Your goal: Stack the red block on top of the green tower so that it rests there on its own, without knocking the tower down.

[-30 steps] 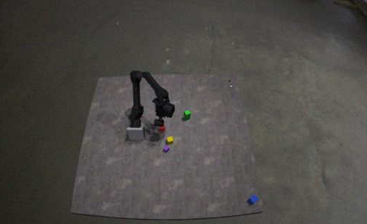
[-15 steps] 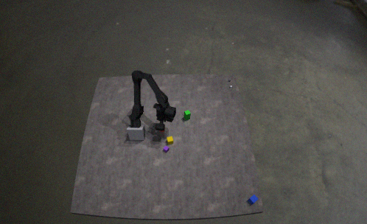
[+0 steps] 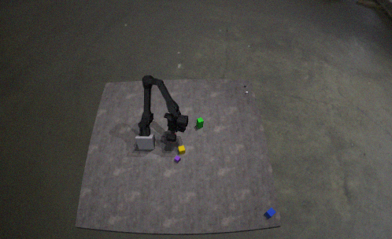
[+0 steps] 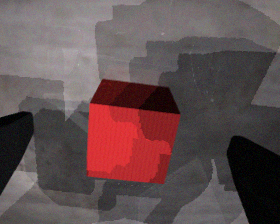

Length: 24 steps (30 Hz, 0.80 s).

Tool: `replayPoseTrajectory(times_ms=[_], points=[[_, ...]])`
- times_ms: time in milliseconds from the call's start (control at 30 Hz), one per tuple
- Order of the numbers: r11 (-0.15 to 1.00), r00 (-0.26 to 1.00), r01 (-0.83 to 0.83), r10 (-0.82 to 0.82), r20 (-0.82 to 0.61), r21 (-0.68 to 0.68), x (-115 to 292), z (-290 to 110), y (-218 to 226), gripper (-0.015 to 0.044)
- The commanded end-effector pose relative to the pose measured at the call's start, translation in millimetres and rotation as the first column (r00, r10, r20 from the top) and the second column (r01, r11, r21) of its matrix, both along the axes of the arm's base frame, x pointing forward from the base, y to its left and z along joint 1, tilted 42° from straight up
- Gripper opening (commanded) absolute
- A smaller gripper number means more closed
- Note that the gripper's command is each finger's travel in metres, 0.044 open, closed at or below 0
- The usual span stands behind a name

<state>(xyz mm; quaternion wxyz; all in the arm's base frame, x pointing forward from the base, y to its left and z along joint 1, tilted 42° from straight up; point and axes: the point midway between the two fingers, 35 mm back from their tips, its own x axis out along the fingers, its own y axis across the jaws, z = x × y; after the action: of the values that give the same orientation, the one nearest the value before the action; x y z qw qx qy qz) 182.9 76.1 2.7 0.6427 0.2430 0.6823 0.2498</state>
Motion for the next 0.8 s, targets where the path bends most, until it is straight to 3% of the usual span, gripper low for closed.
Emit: replayPoseTrajectory(times_ms=[0,767], points=[[1.000,1.000,0.004,-0.004,-0.012,0.007,-2,-5,4,0.0440],[1.000,1.000,0.004,-0.004,-0.012,0.010,-5,-16,16,0.0440]])
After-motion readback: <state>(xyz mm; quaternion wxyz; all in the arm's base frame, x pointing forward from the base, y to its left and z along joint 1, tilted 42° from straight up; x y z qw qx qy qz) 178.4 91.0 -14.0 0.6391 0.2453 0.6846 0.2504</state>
